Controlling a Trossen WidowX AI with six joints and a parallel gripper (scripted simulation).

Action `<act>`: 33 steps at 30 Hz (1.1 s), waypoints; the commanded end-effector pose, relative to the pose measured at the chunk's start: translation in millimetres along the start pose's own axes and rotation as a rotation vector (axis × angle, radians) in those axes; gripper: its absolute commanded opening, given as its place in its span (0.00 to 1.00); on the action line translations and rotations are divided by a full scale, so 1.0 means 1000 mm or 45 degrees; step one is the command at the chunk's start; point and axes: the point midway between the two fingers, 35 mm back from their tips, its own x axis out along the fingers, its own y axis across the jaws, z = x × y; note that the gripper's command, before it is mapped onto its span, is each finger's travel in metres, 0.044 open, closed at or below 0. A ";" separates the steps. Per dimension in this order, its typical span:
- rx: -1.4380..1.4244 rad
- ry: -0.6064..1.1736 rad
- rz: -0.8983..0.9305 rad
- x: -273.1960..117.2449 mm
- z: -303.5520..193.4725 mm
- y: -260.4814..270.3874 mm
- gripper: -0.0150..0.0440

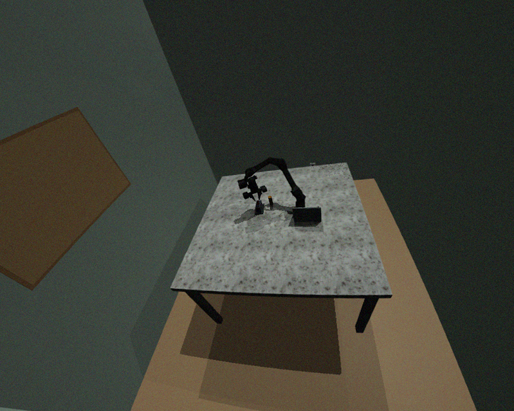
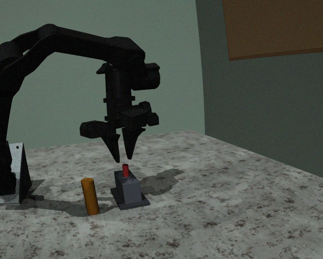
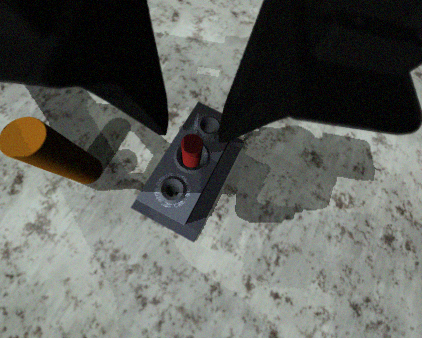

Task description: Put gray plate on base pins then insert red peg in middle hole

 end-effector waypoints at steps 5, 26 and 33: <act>-0.002 -0.001 0.000 -0.001 0.000 0.000 0.51; -0.012 -0.009 -0.003 -0.011 -0.003 -0.003 0.51; -0.012 -0.009 -0.003 -0.014 -0.004 -0.004 0.51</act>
